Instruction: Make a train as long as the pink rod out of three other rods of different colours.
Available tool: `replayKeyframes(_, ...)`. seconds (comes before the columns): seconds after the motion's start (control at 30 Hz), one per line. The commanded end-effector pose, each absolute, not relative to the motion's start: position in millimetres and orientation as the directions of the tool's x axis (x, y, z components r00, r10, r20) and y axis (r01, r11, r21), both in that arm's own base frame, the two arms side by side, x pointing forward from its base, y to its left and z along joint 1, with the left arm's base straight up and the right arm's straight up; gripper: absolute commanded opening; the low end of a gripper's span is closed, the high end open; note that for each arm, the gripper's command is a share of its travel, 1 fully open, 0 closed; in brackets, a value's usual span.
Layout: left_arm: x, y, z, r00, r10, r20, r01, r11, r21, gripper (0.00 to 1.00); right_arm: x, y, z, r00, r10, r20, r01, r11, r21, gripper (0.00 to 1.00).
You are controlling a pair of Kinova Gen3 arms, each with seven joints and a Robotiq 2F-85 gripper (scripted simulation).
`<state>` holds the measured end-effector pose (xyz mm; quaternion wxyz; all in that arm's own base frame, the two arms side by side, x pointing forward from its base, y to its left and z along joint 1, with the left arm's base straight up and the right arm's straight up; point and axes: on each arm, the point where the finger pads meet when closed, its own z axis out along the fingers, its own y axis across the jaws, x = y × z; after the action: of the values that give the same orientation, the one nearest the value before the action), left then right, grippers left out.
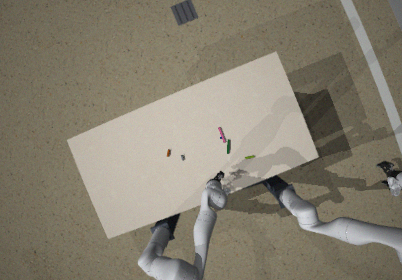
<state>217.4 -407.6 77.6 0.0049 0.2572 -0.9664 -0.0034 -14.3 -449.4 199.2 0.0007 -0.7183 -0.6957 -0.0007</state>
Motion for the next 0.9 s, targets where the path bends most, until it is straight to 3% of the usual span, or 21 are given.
replayKeyframes(0.0, 223, -420, 78, -0.788, -0.615, 0.002, -0.615, 0.788, 0.015, 1.000, -14, -450, 200, 0.032, 0.999, 0.000, 0.999, -0.032, 0.000, 1.000)
replayKeyframes(0.27, 231, -445, 77, -0.597, -0.802, -0.001, -0.802, 0.597, 0.017, 1.000, -14, -450, 200, 0.032, 0.999, 0.000, 0.999, -0.032, 0.000, 1.000)
replayKeyframes(0.87, 240, -496, 78, -0.137, -0.991, -0.005, -0.991, 0.136, 0.013, 1.000, -14, -450, 200, 0.032, 0.999, 0.000, 0.999, -0.032, 0.000, 1.000)
